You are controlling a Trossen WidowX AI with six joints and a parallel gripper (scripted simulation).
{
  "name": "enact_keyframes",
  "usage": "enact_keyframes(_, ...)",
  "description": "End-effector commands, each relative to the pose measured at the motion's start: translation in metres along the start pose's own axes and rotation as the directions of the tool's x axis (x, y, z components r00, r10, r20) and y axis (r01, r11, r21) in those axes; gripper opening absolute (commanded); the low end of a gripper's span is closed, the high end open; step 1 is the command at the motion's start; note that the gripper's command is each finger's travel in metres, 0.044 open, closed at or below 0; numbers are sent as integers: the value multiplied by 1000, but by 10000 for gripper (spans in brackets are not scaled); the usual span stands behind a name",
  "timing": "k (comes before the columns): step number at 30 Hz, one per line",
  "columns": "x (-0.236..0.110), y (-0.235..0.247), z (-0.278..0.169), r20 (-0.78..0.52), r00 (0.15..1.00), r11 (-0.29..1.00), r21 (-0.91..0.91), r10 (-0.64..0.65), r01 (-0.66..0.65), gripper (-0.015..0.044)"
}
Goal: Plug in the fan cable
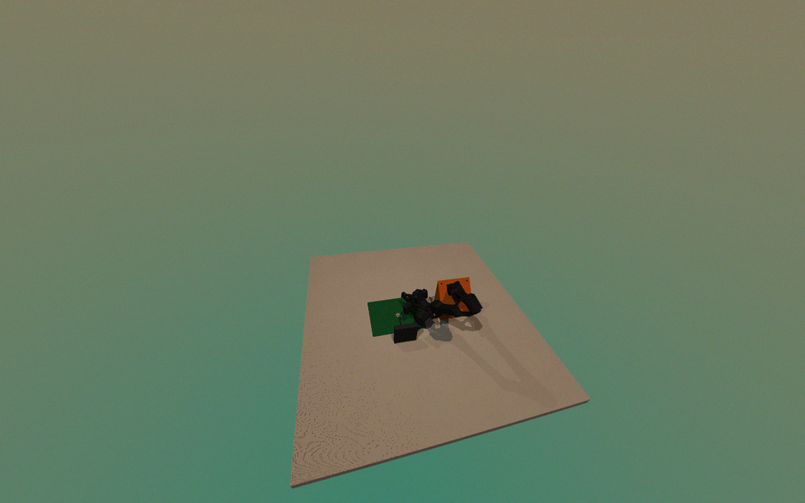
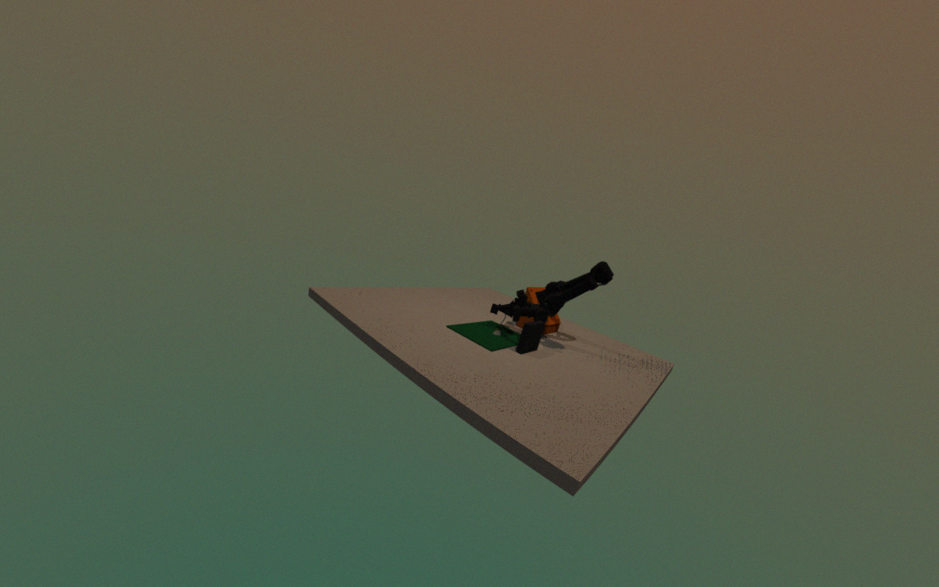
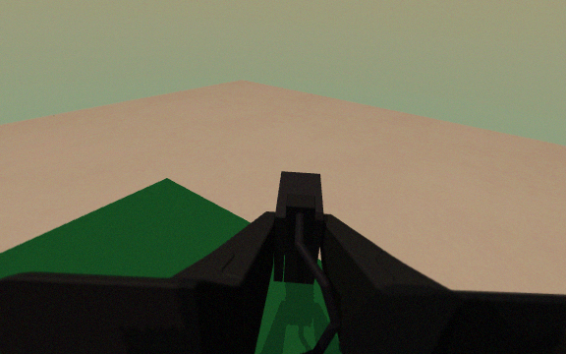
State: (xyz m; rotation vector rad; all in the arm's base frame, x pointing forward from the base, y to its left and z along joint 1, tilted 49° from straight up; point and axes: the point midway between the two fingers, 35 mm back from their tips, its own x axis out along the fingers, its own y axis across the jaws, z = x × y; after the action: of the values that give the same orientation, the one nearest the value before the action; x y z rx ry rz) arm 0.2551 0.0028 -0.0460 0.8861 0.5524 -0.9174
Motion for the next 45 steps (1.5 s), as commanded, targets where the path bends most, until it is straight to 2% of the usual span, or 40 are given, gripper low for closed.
enact_keyframes(1,1,-2,-3,7,1000,1000,-2,-8,8,0)
enact_keyframes(45,8,-3,-39,6,1000,1000,-2,-9,9,0)
